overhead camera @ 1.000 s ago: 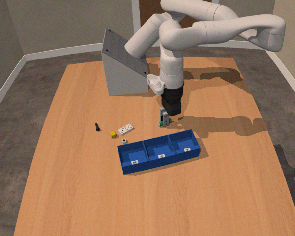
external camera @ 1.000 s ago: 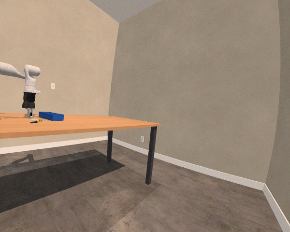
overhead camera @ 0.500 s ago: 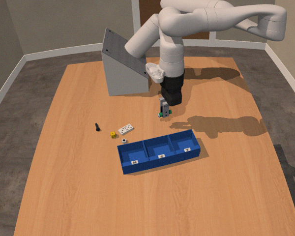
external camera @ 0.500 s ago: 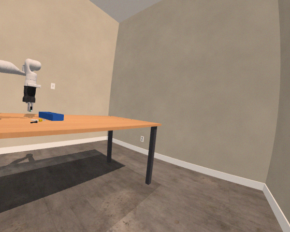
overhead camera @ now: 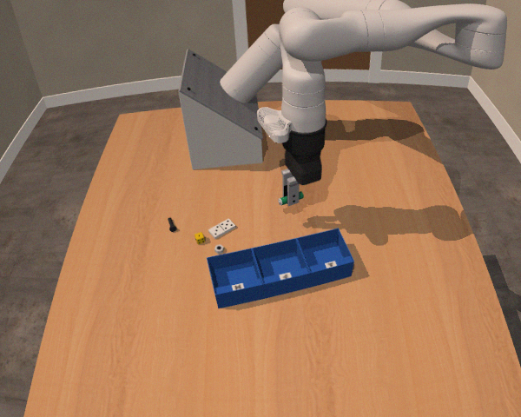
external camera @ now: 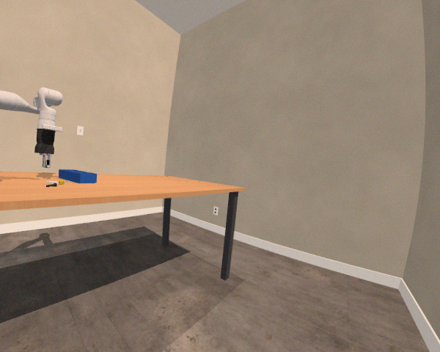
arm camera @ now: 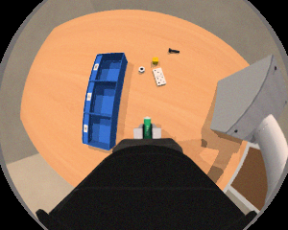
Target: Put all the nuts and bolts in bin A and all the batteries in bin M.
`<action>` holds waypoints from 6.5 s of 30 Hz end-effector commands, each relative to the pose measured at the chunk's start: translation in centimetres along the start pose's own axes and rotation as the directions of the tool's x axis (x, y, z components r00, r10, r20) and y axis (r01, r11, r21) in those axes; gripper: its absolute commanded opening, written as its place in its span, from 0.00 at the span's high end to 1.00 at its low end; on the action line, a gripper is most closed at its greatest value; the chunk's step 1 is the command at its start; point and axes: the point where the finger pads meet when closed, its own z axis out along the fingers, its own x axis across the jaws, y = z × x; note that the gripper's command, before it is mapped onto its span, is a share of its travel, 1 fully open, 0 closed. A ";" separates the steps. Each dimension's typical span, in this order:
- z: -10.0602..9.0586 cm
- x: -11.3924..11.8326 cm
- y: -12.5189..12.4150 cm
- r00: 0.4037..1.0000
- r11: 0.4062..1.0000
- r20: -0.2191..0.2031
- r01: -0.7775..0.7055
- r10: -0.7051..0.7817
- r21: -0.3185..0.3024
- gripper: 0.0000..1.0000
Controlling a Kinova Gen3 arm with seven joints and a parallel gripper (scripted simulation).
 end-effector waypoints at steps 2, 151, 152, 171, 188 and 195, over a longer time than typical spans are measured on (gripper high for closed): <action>-0.2 -0.1 -0.1 1.000 1.000 0.003 0.001 -0.001 0.001 0.69; 2.8 -9.5 -15.4 0.989 0.989 0.002 -0.147 0.147 -0.001 0.40; 2.6 -9.5 -15.4 0.989 0.989 0.002 -0.148 0.148 -0.001 0.40; -0.1 -9.5 -15.4 0.989 0.989 0.001 -0.151 0.151 -0.001 0.40; -1.0 -9.5 -15.5 0.989 0.989 0.004 -0.146 0.146 0.001 0.40; -1.0 -9.5 -15.5 0.989 0.989 0.004 -0.146 0.146 0.001 0.40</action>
